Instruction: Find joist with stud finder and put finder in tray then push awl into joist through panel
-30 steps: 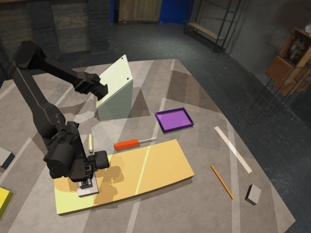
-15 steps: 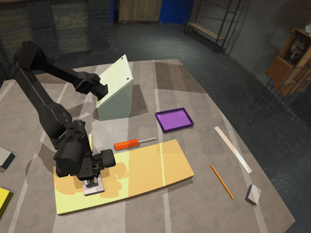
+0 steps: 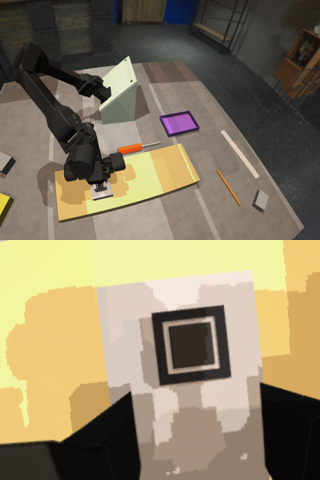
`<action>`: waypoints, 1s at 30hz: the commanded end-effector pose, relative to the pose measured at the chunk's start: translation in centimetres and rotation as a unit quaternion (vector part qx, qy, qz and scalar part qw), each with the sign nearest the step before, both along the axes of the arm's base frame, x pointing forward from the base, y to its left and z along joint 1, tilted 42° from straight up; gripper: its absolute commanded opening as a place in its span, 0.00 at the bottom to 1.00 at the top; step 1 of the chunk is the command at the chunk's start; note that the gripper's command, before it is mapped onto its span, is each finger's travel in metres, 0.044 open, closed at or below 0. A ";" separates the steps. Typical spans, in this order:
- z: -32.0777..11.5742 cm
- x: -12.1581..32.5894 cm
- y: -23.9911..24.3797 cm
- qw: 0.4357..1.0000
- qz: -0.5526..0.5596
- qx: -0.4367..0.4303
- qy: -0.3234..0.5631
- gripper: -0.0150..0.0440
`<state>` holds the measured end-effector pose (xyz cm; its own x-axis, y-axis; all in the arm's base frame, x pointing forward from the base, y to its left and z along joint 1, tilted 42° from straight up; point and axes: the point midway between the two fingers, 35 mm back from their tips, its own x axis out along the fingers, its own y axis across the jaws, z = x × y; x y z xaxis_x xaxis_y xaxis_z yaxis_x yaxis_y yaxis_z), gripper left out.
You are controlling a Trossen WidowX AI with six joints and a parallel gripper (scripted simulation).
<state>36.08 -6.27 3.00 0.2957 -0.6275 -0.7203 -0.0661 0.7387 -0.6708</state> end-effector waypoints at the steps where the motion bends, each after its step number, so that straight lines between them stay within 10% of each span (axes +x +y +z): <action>1: -0.6 -0.1 0.5 1.000 0.001 0.002 0.001 0.25; 30: -3.2 -0.3 3.5 1.000 0.001 0.003 0.001 0.25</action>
<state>35.77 -3.20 0.23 0.2955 -0.6260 -0.7216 -0.0667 0.7400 -0.6693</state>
